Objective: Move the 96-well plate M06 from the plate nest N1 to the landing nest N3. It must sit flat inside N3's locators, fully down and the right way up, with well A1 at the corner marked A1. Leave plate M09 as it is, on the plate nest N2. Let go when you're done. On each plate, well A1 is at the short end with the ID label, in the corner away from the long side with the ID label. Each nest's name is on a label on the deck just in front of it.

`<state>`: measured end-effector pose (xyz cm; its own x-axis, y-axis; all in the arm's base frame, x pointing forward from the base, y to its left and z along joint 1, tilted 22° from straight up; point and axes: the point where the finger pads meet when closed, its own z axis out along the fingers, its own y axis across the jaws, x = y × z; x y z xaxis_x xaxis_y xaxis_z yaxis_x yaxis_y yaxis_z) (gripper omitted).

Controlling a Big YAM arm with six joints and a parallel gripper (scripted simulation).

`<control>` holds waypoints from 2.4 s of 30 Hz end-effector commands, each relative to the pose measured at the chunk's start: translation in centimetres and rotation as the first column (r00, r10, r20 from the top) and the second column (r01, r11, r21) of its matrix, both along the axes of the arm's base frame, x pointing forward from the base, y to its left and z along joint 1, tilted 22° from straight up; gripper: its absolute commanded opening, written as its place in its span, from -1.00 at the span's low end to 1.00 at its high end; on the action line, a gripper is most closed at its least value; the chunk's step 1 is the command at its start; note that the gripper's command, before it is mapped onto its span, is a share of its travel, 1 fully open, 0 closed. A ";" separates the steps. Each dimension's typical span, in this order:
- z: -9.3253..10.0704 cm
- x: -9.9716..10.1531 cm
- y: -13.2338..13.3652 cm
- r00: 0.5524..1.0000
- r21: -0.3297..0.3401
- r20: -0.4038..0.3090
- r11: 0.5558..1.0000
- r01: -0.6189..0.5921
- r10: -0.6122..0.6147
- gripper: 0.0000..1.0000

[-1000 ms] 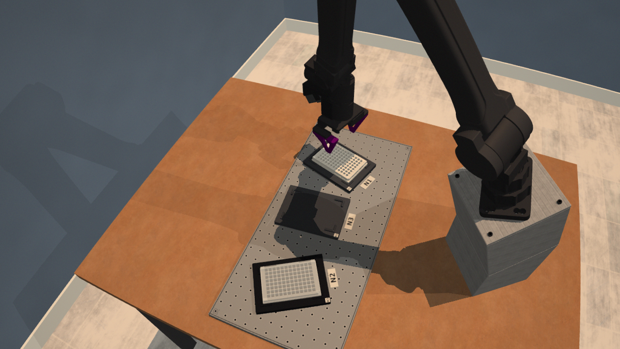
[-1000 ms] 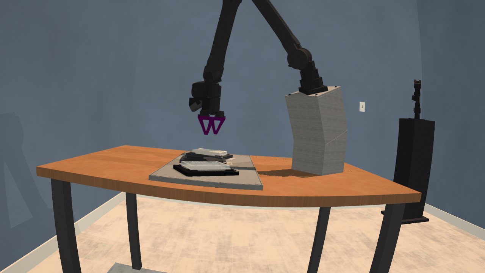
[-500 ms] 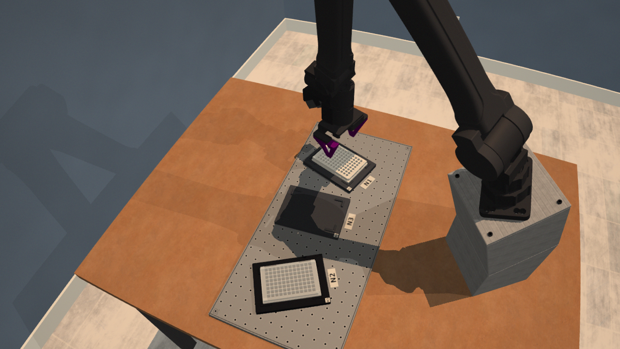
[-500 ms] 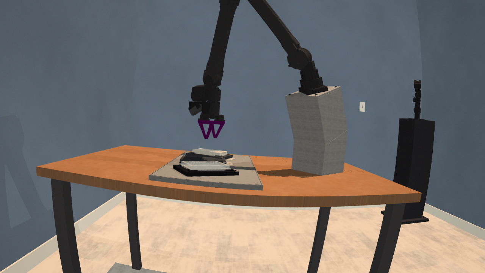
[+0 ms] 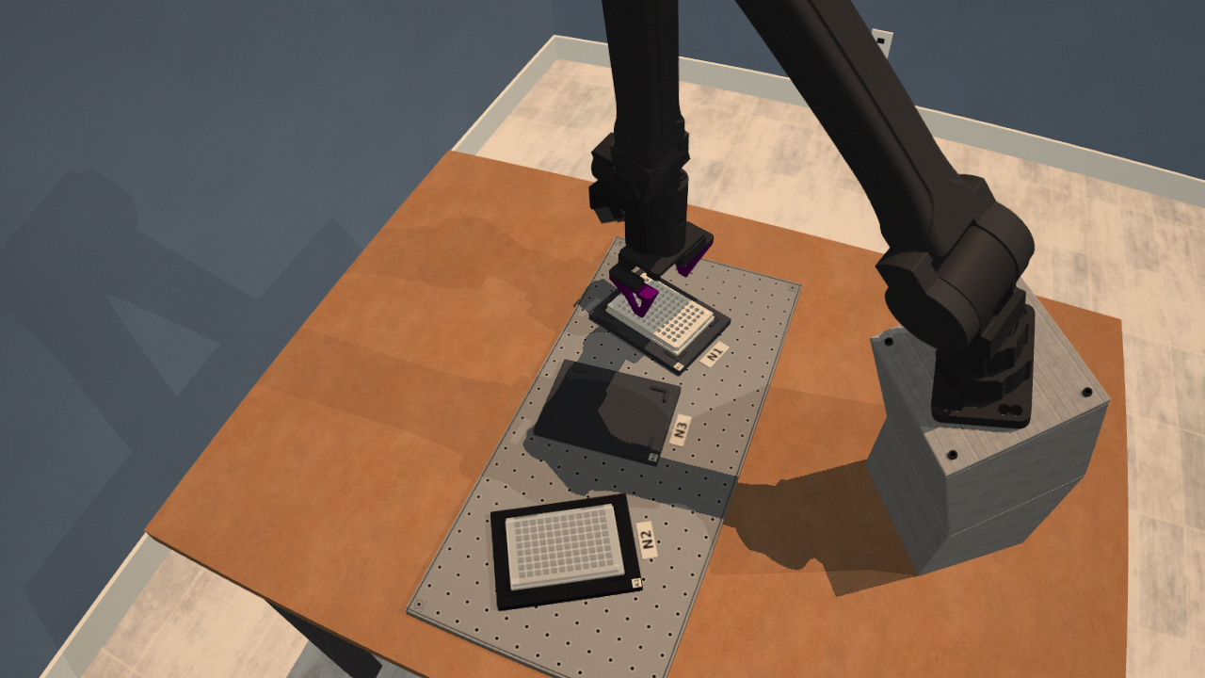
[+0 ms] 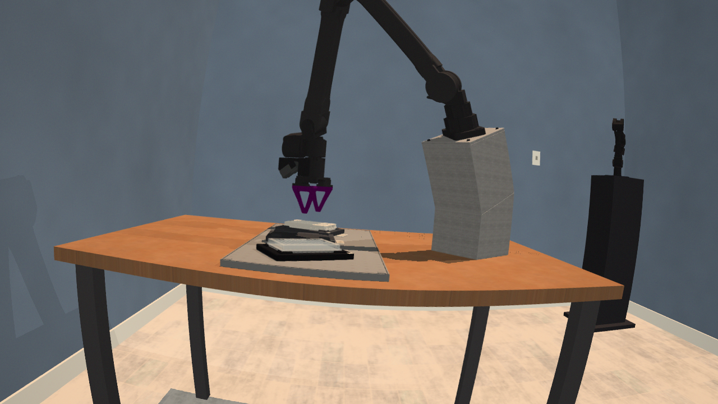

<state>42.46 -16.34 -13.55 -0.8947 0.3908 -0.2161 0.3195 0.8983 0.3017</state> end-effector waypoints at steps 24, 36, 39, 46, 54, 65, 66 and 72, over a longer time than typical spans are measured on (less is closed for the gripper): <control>-3.8 2.4 1.0 1.000 -0.010 0.017 1.000 0.000 0.000 1.00; -3.2 2.1 0.4 1.000 -0.011 0.021 1.000 0.004 -0.004 1.00; -3.2 2.1 0.4 1.000 -0.011 0.021 1.000 0.004 -0.004 1.00; -3.2 2.1 0.4 1.000 -0.011 0.021 1.000 0.004 -0.004 -1.00; -3.2 2.1 0.4 1.000 -0.011 0.021 1.000 0.004 -0.004 -1.00; -3.2 2.1 0.4 1.000 -0.011 0.021 1.000 0.004 -0.004 -1.00; -3.2 2.1 0.4 1.000 -0.011 0.021 1.000 0.004 -0.004 -1.00; -3.2 2.1 0.4 1.000 -0.011 0.021 1.000 0.004 -0.004 -1.00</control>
